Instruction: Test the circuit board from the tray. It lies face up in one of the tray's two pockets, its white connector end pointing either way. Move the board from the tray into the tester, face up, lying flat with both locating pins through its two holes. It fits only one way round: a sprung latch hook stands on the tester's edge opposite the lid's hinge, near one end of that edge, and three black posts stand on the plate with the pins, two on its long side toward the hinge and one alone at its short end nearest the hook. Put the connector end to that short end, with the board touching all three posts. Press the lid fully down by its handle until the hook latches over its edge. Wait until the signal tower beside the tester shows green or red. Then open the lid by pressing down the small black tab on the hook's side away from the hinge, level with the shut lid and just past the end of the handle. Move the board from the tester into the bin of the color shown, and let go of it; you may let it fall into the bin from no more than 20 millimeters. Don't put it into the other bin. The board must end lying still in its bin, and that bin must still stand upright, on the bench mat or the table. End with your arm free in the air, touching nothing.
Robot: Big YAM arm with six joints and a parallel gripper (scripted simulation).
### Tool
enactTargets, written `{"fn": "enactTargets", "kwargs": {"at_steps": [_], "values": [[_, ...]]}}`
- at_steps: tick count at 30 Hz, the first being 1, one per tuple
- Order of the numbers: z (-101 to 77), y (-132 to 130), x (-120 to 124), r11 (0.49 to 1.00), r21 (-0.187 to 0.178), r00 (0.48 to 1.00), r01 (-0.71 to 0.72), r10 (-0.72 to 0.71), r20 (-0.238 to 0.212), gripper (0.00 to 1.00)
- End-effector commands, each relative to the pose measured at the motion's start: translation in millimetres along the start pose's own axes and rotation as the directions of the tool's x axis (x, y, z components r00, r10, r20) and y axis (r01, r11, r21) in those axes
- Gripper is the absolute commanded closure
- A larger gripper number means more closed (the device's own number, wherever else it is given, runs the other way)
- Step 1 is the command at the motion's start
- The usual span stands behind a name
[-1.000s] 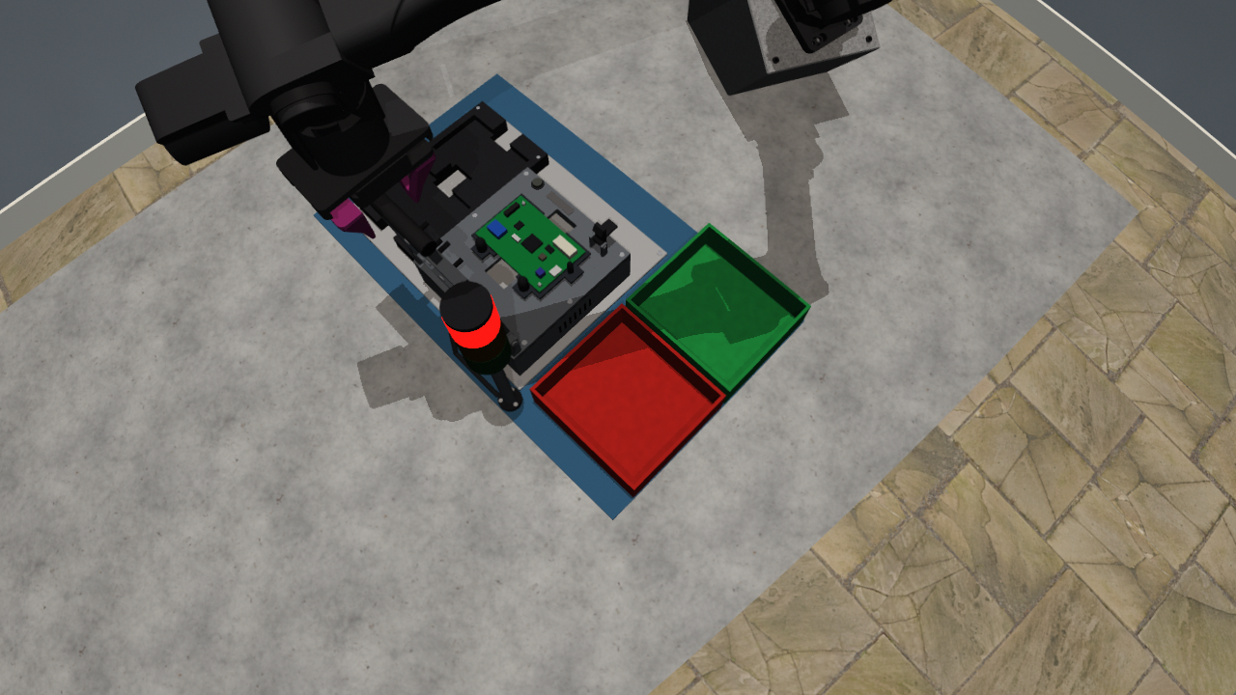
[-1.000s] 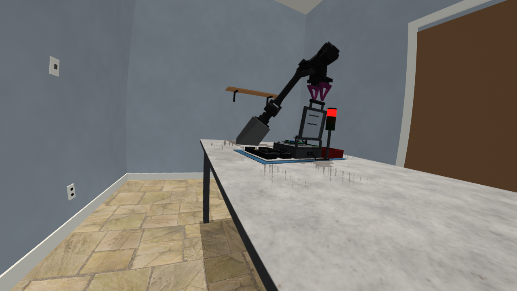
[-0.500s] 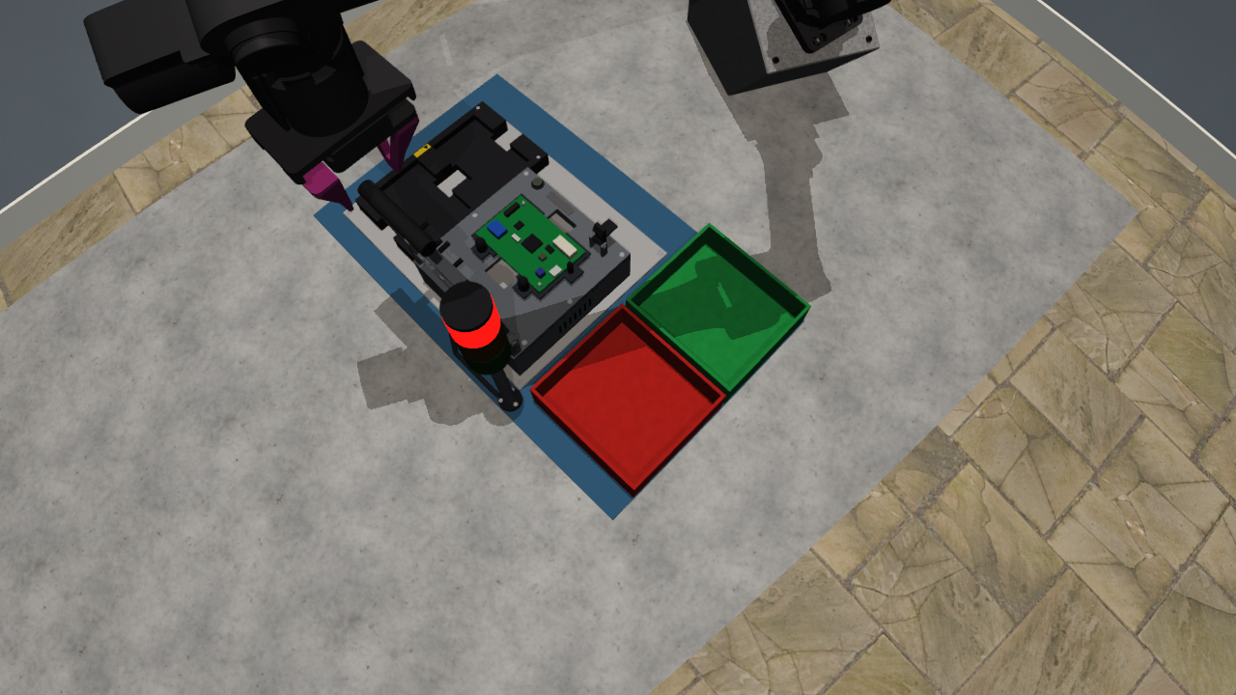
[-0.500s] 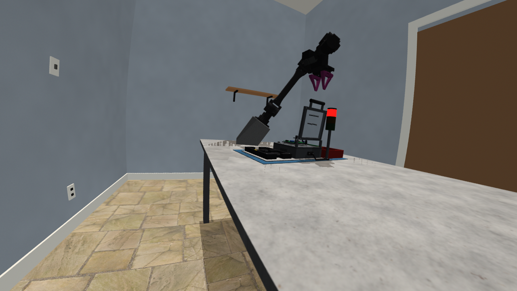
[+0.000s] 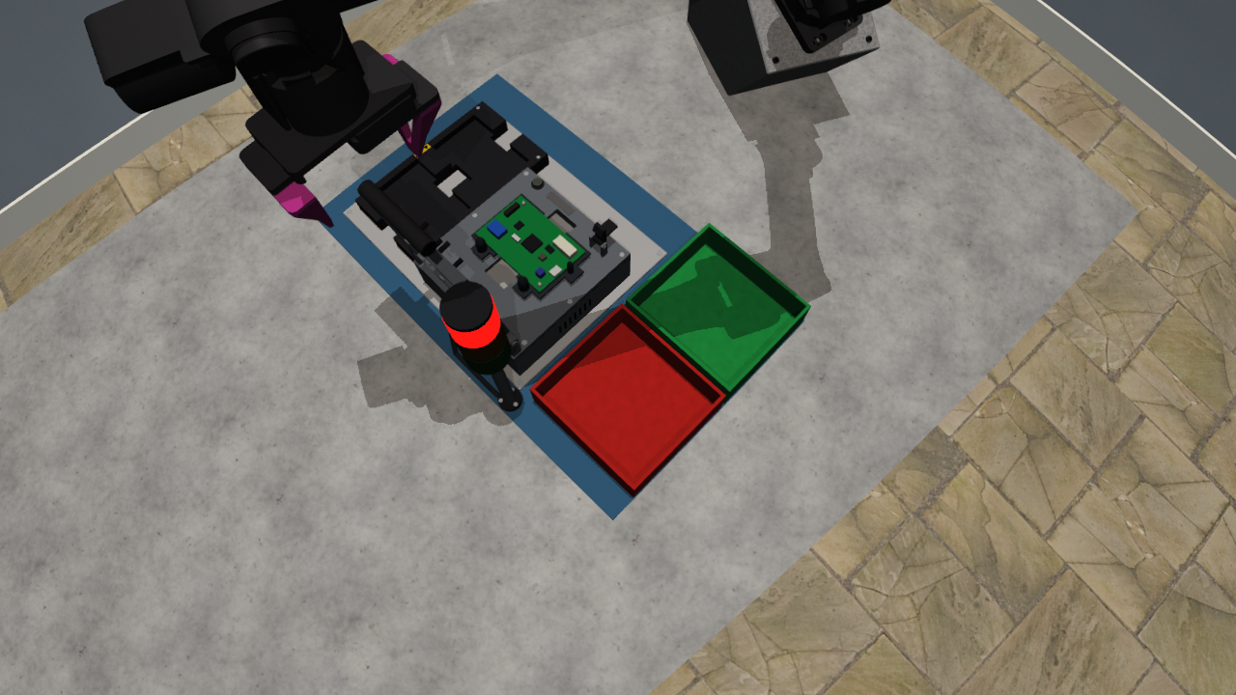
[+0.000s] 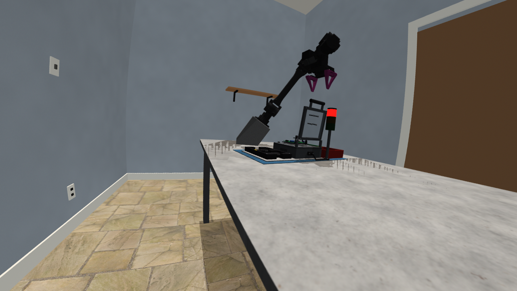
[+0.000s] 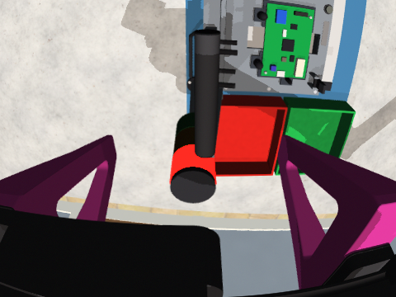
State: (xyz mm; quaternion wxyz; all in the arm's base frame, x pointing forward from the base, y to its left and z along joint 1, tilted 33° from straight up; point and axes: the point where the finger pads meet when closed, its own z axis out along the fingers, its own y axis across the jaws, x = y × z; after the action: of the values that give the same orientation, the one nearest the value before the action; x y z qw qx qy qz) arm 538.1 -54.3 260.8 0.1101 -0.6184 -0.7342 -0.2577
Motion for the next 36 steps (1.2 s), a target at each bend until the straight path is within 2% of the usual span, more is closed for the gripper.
{"fn": "enactTargets", "kwargs": {"at_steps": [1, 20, 23, 25, 28, 29, 30, 36], "values": [[-21.2, 10.1, -3.7, 0.999, -0.04, 1.0, 0.014, -0.013, 0.02, 0.08], [-21.2, 9.9, -3.7, 0.999, -0.04, 1.0, 0.014, -0.013, 0.02, 0.08], [-17.8, -2.7, -4.0, 1.0, -0.031, 1.0, 0.005, -0.004, 0.015, 0.08], [-22.7, -3.7, -3.5, 0.999, -0.047, 1.0, 0.014, -0.013, 0.024, 0.08], [-22.6, -5.2, -3.7, 0.999, -0.049, 1.0, 0.015, -0.014, 0.025, 0.08], [-28.5, -2.5, -2.1, 0.998, -0.062, 0.999, 0.026, -0.024, 0.032, 0.08], [-22.2, -10.9, -3.7, 0.999, -0.049, 1.0, 0.015, -0.014, 0.025, 0.08], [-20.2, -39.9, -3.7, 0.999, -0.047, 1.0, 0.015, -0.014, 0.025, 0.08]]}}
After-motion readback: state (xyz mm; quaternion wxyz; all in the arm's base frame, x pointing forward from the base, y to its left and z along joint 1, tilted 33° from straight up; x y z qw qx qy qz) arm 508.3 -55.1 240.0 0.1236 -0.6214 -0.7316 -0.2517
